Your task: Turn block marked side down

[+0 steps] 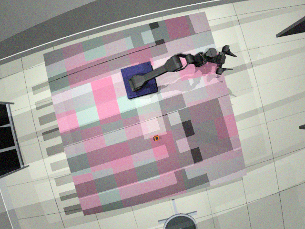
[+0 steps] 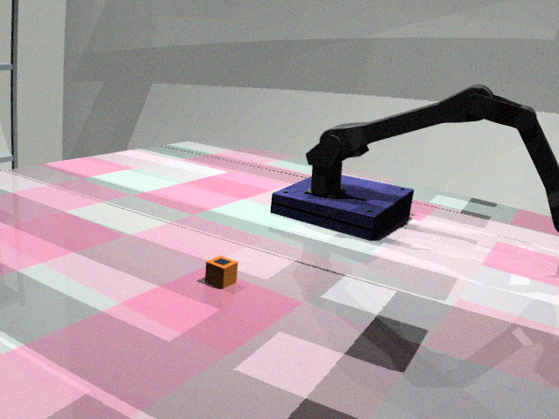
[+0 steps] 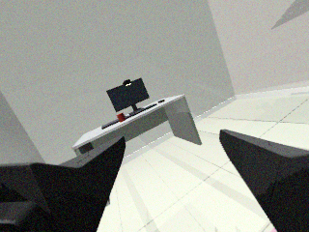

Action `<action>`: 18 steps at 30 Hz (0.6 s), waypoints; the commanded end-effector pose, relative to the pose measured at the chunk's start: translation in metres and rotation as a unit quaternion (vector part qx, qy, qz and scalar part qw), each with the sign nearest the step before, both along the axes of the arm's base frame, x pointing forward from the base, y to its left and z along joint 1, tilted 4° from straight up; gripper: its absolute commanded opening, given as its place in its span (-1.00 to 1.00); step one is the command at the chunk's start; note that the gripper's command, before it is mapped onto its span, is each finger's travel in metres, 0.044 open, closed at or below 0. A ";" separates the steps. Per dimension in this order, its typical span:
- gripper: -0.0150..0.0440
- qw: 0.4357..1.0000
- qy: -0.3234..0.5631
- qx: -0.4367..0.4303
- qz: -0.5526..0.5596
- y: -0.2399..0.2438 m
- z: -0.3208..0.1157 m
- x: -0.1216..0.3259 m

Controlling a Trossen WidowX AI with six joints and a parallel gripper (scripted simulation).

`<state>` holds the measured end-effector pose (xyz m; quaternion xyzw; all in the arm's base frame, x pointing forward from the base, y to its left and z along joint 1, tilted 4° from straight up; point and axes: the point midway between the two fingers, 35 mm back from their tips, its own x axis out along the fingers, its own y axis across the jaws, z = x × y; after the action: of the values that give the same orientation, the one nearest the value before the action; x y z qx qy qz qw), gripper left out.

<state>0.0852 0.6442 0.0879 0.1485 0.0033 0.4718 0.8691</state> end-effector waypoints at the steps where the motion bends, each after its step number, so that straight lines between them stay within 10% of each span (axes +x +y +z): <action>1: 0.95 1.000 0.000 -0.003 -0.002 0.000 0.000 0.003; 18: 1.00 0.971 0.039 -0.205 -0.120 -0.081 -0.008 0.228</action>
<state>0.2898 0.5807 0.0814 0.0075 0.0947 0.3591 0.9285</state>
